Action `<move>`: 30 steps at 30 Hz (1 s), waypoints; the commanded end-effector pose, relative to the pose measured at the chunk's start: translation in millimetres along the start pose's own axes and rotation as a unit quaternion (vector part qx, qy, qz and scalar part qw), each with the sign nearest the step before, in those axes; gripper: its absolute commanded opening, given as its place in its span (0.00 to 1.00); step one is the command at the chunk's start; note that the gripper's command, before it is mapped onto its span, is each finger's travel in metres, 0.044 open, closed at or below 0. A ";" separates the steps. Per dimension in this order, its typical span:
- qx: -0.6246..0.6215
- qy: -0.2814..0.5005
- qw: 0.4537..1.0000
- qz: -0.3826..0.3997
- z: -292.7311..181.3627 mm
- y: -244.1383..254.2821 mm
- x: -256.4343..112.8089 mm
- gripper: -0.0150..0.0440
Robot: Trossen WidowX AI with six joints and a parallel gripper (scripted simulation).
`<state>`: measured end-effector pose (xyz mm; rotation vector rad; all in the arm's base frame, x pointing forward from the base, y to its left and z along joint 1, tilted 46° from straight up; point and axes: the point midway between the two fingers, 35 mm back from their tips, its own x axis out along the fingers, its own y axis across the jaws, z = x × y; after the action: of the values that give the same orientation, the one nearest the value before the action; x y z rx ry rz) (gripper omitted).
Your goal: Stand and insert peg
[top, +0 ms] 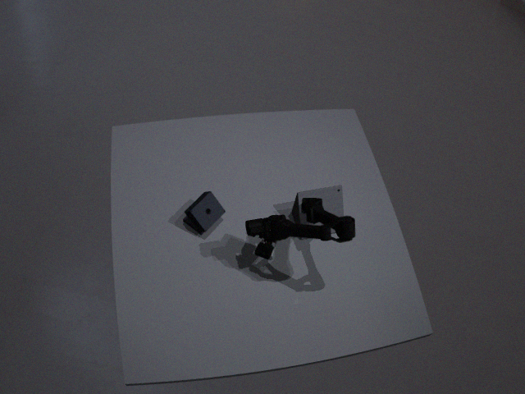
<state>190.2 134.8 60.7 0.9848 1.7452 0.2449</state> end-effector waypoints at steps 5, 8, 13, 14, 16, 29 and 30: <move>-0.002 0.000 1.000 0.000 -0.2 0.1 -0.1 0.32; -0.002 0.000 1.000 0.000 -0.2 0.1 -0.1 0.29; -0.002 0.000 1.000 0.000 0.2 0.1 -1.7 0.25; -0.001 0.000 1.000 -0.001 0.6 0.1 -3.4 0.25; -0.001 -0.001 1.000 -0.001 1.5 0.1 -8.1 0.25; 0.000 -0.002 1.000 -0.003 6.0 -0.4 -52.8 0.25; 0.001 -0.001 1.000 -0.003 6.1 -0.5 -56.4 0.25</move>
<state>198.9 100.4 90.5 0.9857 1.7464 0.2398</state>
